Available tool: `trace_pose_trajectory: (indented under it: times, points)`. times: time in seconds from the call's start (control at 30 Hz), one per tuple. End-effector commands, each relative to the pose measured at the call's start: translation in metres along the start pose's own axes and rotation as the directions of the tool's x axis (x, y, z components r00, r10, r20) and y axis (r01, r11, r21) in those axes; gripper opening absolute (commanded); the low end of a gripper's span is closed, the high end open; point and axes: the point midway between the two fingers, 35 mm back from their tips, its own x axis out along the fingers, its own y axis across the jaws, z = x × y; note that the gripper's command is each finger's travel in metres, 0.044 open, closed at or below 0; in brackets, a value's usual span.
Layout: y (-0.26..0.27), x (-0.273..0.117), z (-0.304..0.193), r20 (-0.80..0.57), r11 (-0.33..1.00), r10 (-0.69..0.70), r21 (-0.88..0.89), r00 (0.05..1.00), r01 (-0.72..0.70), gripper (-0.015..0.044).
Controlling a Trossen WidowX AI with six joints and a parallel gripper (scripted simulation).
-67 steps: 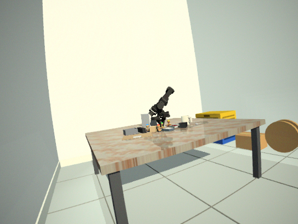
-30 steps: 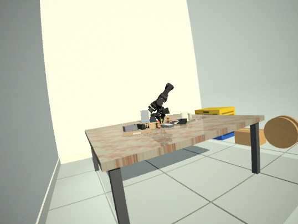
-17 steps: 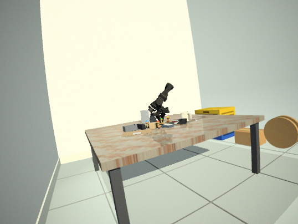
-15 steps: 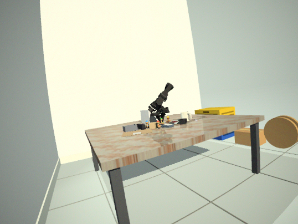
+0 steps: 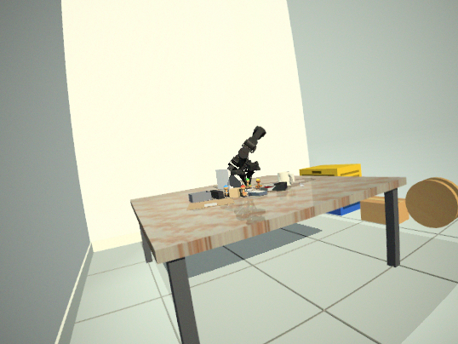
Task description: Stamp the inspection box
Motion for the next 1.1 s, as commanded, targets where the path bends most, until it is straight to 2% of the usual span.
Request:
trace_pose_trajectory:
  times: [0.0, 0.87, 1.07]
  points:
    - [0.000, -0.008, 0.001, -0.001, 1.000, -0.008, -0.008, 1.000, 0.008, 0.0000]
    - [0.001, -0.046, 0.002, -0.002, 1.000, -0.007, -0.008, 1.000, 0.007, 0.0000]
    - [0.006, -0.047, 0.026, -0.001, 1.000, -0.010, -0.009, 1.000, 0.010, 0.0000]
